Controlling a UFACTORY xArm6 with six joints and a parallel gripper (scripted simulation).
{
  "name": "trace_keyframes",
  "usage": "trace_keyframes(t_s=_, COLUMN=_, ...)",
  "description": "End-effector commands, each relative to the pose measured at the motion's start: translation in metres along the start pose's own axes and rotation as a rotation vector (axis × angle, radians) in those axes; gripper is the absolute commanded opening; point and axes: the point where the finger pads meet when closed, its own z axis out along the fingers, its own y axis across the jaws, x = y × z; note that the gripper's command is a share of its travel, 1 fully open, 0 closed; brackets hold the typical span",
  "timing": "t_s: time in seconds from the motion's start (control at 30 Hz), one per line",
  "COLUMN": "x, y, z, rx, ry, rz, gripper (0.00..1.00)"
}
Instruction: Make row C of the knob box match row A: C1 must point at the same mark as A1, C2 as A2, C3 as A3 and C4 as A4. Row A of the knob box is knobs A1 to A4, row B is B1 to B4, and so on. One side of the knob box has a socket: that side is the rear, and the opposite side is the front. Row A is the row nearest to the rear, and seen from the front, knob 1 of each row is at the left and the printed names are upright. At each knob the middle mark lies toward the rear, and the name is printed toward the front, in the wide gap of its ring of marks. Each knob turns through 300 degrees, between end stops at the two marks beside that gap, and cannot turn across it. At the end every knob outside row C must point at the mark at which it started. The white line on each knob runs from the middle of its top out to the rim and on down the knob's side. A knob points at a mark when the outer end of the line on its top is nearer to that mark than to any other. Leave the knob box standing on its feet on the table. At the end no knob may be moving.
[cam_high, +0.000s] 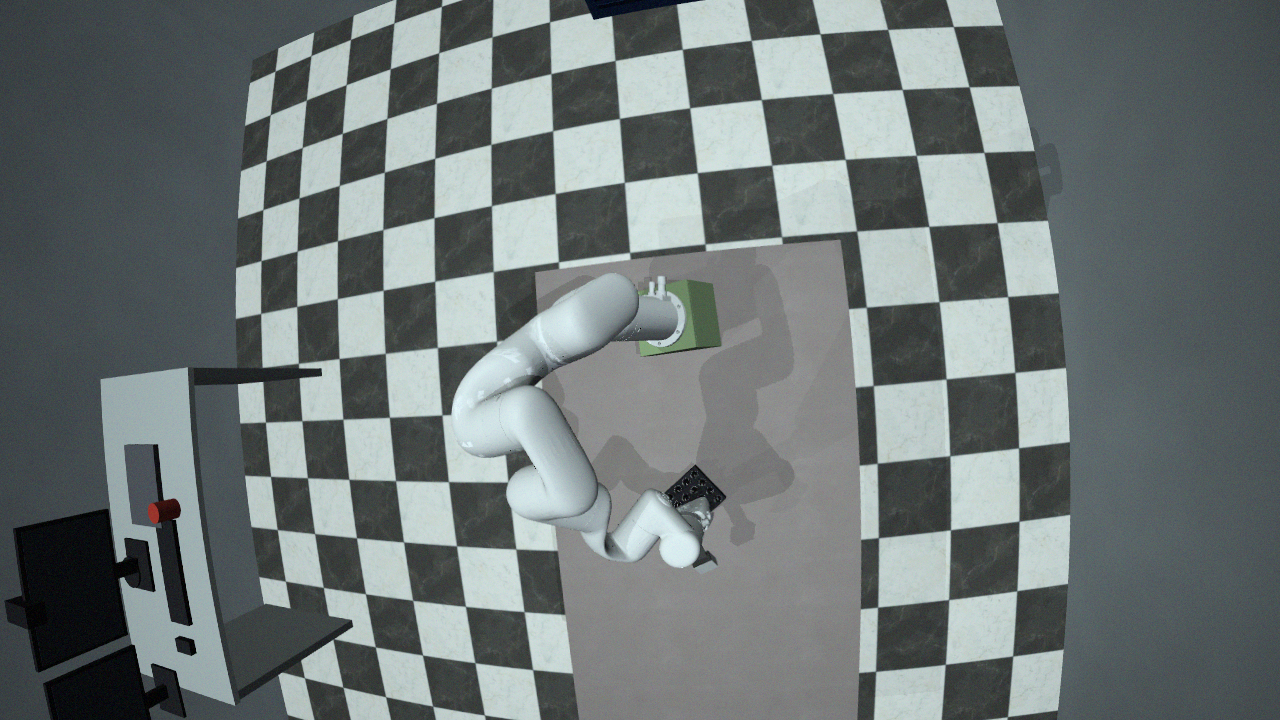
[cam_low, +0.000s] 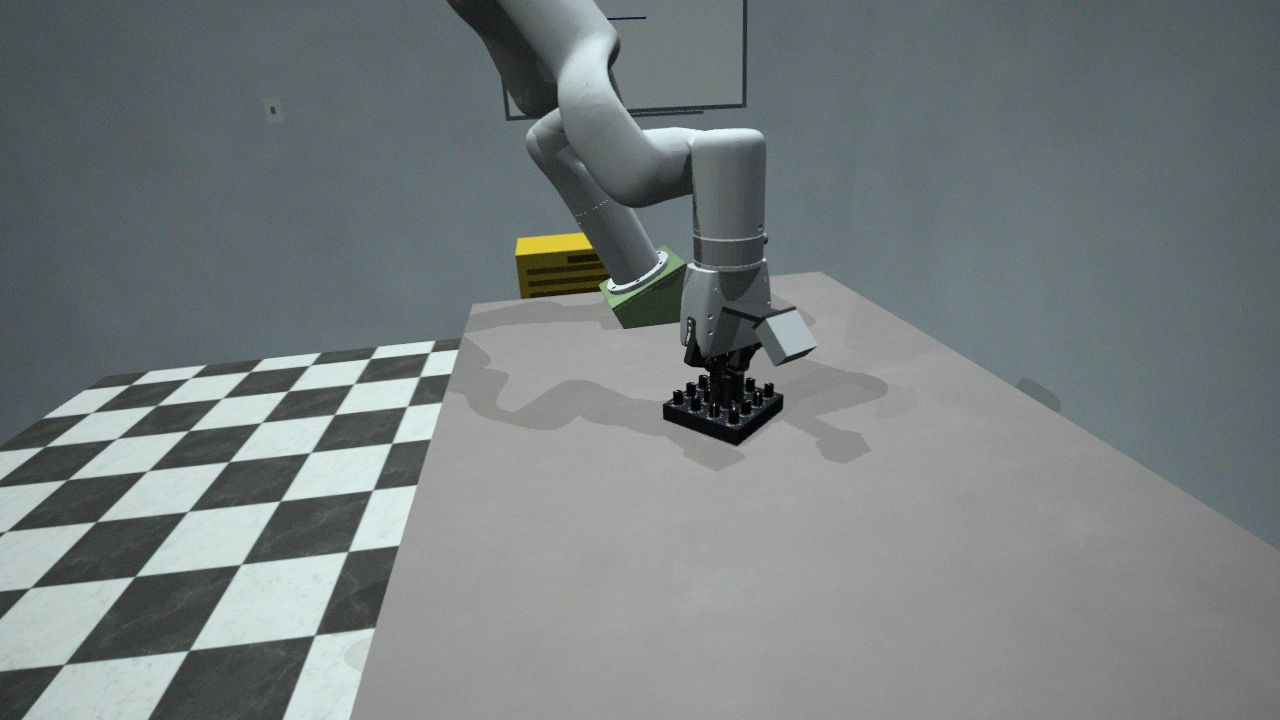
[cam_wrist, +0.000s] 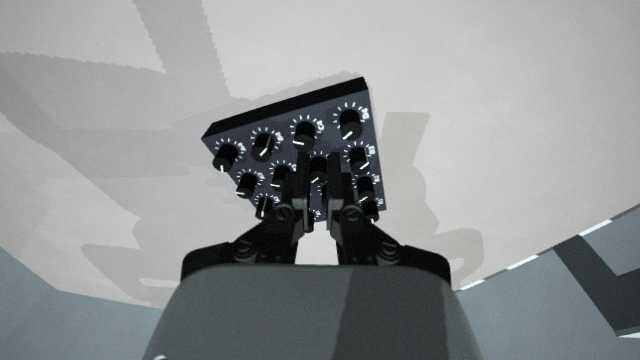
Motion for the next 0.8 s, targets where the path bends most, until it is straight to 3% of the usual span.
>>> trace_keyframes(t_s=0.0, x=0.0015, y=0.0004, z=-0.0014, rx=-0.001, ry=0.004, rz=0.029, gripper=0.08)
trace_keyframes(t_s=0.77, x=0.0015, y=0.0004, z=-0.0014, rx=0.000, ry=0.004, rz=0.500, gripper=0.08)
